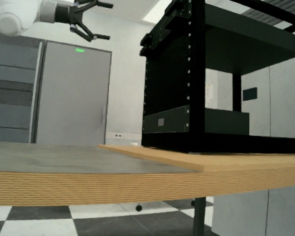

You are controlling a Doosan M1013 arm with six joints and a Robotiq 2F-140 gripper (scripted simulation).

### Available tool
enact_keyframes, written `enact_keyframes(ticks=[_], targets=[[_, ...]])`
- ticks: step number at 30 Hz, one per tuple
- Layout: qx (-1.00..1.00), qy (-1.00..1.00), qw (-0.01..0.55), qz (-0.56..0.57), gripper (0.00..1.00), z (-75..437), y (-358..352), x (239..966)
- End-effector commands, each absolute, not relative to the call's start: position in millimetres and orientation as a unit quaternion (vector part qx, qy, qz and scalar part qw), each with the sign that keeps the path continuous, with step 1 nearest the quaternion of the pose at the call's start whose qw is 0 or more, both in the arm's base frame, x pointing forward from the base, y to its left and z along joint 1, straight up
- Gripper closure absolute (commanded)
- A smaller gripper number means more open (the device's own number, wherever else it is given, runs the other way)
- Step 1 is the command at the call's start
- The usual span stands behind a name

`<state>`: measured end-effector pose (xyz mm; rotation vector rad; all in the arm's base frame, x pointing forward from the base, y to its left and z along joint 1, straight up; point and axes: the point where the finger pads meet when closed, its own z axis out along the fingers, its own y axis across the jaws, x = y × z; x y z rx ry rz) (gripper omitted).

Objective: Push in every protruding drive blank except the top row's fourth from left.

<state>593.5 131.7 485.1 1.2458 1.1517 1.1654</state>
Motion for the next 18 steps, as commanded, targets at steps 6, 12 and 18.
enact_keyframes(ticks=[6, 12, 18], targets=[[0.518, 0.482, 0.517, 0.482, 0.00, 482.2, 129.2, 591.6], [0.518, 0.482, 0.517, 0.482, 0.00, 482.2, 128.3, 592.3], [0.518, 0.482, 0.517, 0.482, 0.00, 482.3, 125.1, 594.5]])
